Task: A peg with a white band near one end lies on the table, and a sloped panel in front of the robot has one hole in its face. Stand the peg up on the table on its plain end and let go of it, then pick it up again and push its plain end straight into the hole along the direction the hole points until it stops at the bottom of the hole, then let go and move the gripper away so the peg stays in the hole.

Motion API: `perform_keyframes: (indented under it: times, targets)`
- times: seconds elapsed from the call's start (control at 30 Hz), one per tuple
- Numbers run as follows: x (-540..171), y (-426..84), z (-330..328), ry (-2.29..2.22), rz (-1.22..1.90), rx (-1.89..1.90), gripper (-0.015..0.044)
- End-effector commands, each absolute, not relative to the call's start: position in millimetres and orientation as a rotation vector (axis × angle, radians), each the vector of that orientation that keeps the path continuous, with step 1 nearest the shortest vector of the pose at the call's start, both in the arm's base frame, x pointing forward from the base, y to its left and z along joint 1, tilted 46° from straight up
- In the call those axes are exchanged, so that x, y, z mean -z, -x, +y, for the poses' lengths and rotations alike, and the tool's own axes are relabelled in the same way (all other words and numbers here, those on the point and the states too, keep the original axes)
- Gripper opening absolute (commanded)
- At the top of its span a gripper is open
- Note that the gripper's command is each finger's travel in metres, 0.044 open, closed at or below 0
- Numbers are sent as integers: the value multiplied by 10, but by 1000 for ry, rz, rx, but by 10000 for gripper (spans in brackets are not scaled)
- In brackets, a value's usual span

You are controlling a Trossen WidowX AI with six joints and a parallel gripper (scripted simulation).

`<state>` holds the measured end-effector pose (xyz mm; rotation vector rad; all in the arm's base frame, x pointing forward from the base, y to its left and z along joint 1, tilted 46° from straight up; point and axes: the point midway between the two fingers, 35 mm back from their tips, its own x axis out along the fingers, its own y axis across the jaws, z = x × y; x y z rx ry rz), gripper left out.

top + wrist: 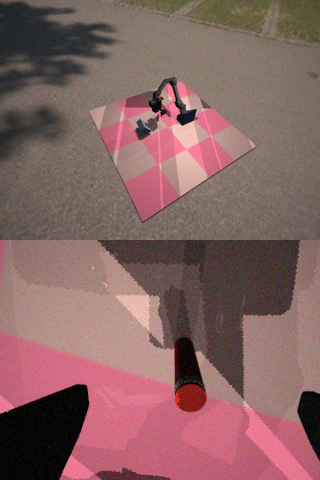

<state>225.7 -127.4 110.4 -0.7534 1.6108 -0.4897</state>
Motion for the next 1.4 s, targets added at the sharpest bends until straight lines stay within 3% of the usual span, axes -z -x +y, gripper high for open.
perform_keyframes:
  times: [0.0, 0.97, 1.37]
  targets:
    - [-1038, -2238, -1319, 759, 1619, 485, 440]
    - [-762, -2190, -1618, 764, 1618, 490, 440]
    - [-796, -2209, -1615, 761, 1613, 498, 125]
